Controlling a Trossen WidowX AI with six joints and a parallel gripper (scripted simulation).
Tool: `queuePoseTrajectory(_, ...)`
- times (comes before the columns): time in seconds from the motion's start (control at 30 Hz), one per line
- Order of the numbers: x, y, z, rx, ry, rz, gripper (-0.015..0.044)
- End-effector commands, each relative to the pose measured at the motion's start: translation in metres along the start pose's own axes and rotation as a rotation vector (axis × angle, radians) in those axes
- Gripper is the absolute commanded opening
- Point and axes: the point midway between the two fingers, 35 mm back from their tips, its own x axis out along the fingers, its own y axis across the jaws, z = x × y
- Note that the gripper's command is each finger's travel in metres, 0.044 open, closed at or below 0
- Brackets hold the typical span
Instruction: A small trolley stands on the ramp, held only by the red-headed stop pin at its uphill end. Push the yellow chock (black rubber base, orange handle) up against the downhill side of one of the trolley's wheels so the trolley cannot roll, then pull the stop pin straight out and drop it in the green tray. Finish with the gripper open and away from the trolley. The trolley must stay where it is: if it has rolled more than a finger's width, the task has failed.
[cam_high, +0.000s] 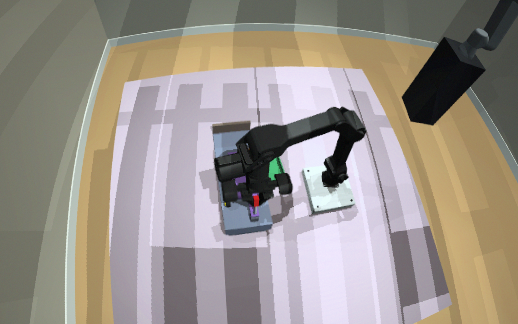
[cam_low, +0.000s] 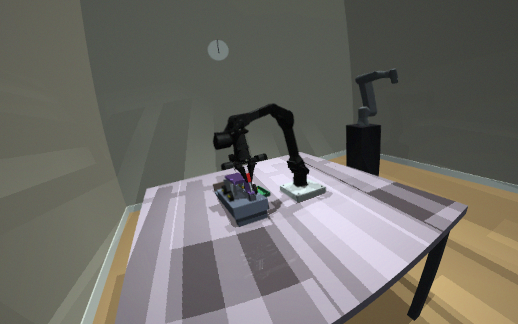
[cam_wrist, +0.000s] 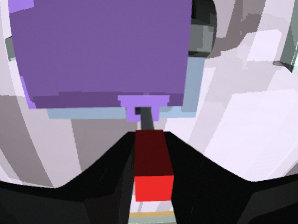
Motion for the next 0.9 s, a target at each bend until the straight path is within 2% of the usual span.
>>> queuePoseTrajectory(0.0,-0.0051,0.0007,-0.0024,-0.006,0.008,0.009,0.0)
queuePoseTrajectory(0.87,-0.0135,0.0014,-0.0062,-0.006,0.008,0.009,0.0)
